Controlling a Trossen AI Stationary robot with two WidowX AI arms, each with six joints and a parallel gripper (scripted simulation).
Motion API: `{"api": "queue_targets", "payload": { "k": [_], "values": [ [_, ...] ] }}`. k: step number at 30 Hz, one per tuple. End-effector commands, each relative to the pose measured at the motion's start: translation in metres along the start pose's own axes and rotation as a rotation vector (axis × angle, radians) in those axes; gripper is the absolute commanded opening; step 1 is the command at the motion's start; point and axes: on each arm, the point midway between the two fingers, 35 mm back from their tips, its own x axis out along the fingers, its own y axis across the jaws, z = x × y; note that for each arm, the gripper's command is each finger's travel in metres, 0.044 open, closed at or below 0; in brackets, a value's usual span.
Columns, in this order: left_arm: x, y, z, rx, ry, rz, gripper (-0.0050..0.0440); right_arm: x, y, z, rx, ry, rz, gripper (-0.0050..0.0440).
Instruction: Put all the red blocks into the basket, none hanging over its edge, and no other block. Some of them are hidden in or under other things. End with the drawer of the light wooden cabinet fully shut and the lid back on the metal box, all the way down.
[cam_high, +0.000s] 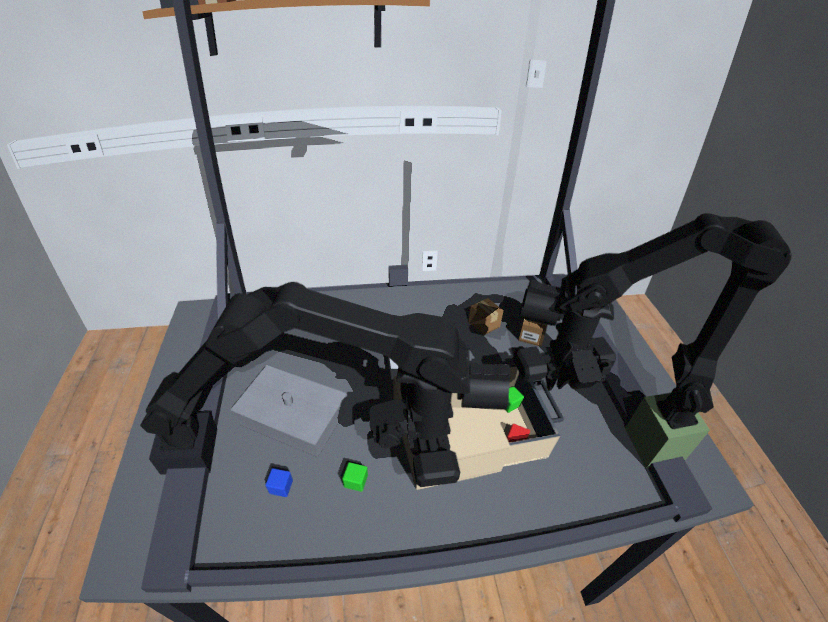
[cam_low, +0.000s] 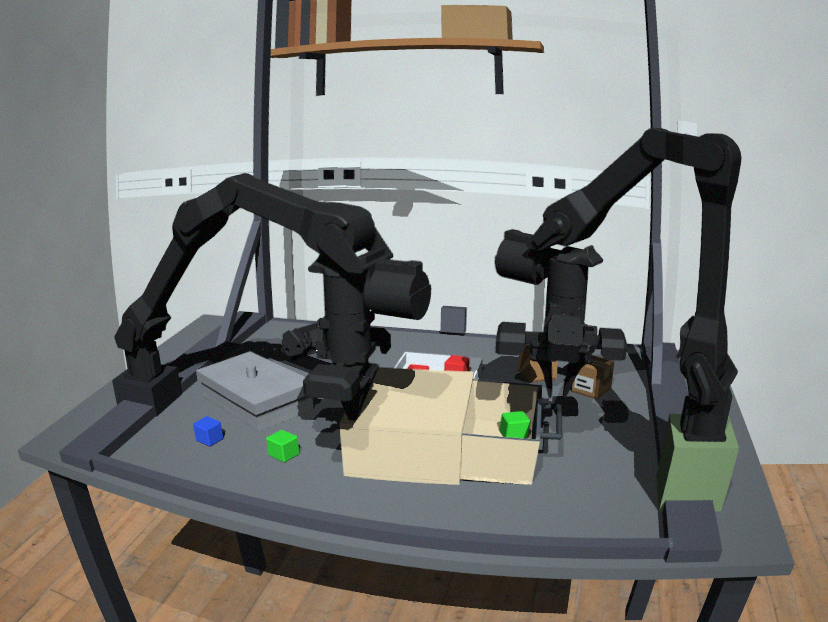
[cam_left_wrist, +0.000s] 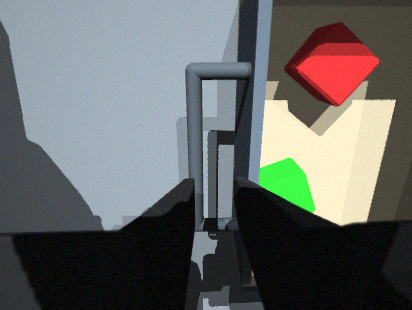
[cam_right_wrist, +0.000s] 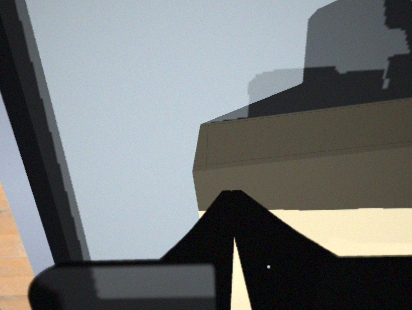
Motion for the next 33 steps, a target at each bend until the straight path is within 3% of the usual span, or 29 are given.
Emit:
{"api": "queue_targets", "payload": {
  "k": [1,3,6,8,12,33],
  "values": [
    [-0.027,-0.006,-0.004,0.006,0.017,-0.036,0.0086,-0.01,0.003,-0.006,0.006,0.036,0.012,-0.005],
    [-0.035,-0.006,-0.004,0.006,0.016,-0.035,0.0086,-0.01,0.003,-0.006,0.006,0.036,0.012,-0.005],
    [-0.027,-0.004,-0.003,0.005,0.011,-0.027,0.0086,-0.01,0.003,-0.006,0.006,0.036,0.012,-0.005],
    [-0.045,-0.005,-0.004,0.006,0.016,-0.036,0.0086,-0.01,0.003,-0.006,0.006,0.036,0.012,-0.005],
    [-0.034,-0.002,-0.002,0.005,0.01,-0.025,0.0086,-0.01,0.003,-0.006,0.006,0.036,0.012,-0.005],
    [-0.037,-0.006,-0.004,0.004,0.016,-0.035,0.0086,-0.01,0.003,-0.006,0.006,0.036,0.012,-0.005]
  ]
}}
